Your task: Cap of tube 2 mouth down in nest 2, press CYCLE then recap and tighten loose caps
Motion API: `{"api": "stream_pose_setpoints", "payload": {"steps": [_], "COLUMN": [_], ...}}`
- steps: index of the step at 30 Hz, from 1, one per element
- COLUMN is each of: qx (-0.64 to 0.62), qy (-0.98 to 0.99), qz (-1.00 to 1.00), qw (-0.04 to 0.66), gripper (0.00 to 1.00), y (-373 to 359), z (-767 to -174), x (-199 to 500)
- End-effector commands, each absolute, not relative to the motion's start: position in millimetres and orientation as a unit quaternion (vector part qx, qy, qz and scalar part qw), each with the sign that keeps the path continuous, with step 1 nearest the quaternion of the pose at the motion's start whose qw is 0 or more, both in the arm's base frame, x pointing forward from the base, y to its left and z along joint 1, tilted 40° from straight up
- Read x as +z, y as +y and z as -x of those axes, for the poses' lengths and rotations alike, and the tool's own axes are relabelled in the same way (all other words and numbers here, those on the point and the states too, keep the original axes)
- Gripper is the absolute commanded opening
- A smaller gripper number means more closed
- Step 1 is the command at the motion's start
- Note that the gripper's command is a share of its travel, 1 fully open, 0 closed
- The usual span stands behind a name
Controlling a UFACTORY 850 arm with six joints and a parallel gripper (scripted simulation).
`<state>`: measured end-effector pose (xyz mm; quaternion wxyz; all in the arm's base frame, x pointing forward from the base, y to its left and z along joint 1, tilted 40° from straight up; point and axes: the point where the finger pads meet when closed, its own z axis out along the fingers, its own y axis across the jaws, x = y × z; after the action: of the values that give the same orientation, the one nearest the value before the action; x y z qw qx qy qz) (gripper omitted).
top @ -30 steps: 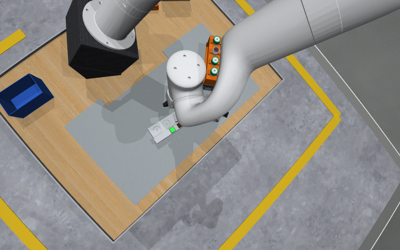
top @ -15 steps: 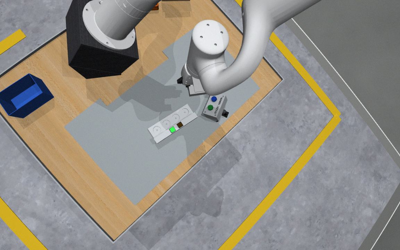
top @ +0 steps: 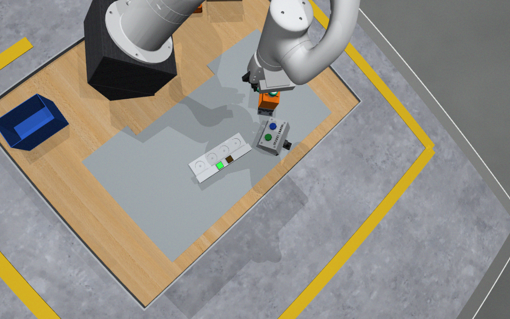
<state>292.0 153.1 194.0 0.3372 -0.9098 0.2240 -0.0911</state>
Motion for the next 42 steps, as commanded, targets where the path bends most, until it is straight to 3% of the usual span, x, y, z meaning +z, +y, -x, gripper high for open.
{"api": "stream_pose_setpoints", "payload": {"steps": [1,17,42], "qx": [-0.092,-0.092,-0.092], "qy": [0.226,0.226,0.226], "qz": [0.911,0.911,0.911], "qw": [0.331,0.331,0.331], "gripper": [0.0,0.0,0.0], "y": [175.8,253.9,267.8], "z": [-280.5,-238.8,-246.7], "x": [207.4,247.6,228.6]}}
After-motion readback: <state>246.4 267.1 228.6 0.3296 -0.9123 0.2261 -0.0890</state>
